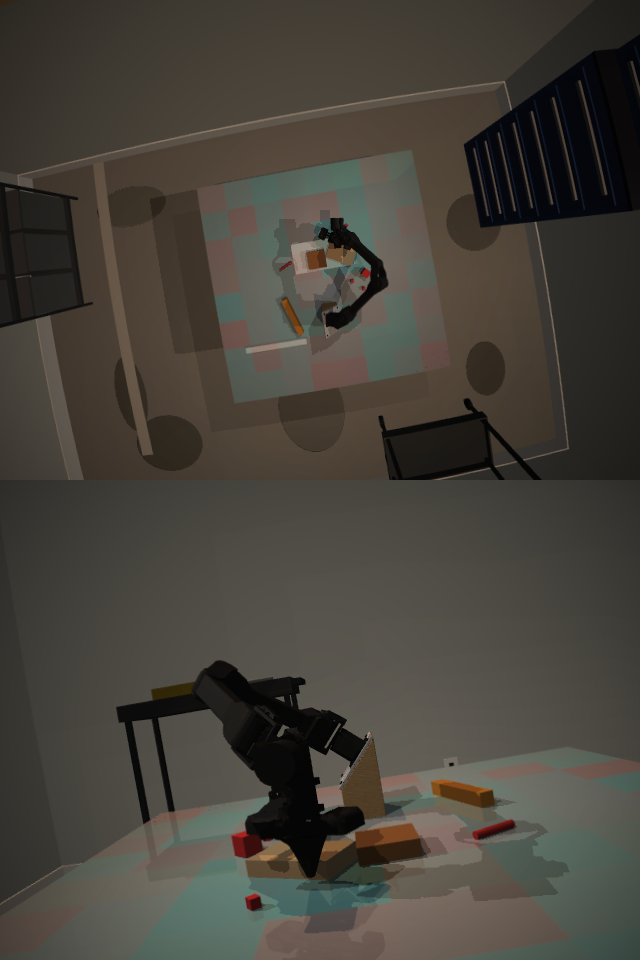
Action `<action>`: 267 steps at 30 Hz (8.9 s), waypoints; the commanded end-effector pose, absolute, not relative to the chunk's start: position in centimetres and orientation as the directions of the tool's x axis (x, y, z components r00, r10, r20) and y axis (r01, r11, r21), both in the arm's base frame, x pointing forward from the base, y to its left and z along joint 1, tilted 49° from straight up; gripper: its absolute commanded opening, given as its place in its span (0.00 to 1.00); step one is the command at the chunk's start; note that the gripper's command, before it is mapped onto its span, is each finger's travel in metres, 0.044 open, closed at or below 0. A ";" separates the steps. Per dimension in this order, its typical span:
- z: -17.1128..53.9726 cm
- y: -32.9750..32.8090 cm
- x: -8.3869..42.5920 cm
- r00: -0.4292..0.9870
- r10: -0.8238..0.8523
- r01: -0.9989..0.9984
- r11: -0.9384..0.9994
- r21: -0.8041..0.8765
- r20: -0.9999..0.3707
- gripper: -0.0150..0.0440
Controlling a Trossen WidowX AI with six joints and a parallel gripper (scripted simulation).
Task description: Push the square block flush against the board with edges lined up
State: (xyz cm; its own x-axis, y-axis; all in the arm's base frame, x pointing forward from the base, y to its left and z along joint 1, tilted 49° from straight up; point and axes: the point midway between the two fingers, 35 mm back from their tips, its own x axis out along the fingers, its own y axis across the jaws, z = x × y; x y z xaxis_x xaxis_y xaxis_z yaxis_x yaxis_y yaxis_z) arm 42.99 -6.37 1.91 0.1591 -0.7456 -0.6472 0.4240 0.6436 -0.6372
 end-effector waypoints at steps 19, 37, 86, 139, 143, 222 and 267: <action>0.8 -6.3 40.8 0.144 -0.746 0.417 0.642 -0.644 -0.650 0.25; 0.3 -6.1 39.3 0.143 -0.746 0.417 0.642 -0.644 -0.651 0.25; -0.8 -6.0 35.2 0.142 -0.746 0.415 0.642 -0.645 -0.651 0.25; 4.3 -2.9 38.3 0.143 -0.745 0.417 0.643 -0.643 -0.652 0.25; 4.5 -2.7 38.2 0.143 -0.745 0.417 0.642 -0.643 -0.651 0.25; -5.1 -2.0 36.4 0.143 -0.745 -0.107 0.643 -0.758 -0.652 0.25; -5.2 -1.7 37.4 0.143 -0.744 -0.106 0.644 -0.758 -0.652 0.25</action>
State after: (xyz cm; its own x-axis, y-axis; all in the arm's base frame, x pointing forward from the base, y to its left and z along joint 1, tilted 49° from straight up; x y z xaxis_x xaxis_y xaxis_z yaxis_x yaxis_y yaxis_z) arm 36.93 -1.81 -5.12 0.1445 -0.7448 -0.6514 -0.1013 0.6437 -0.7585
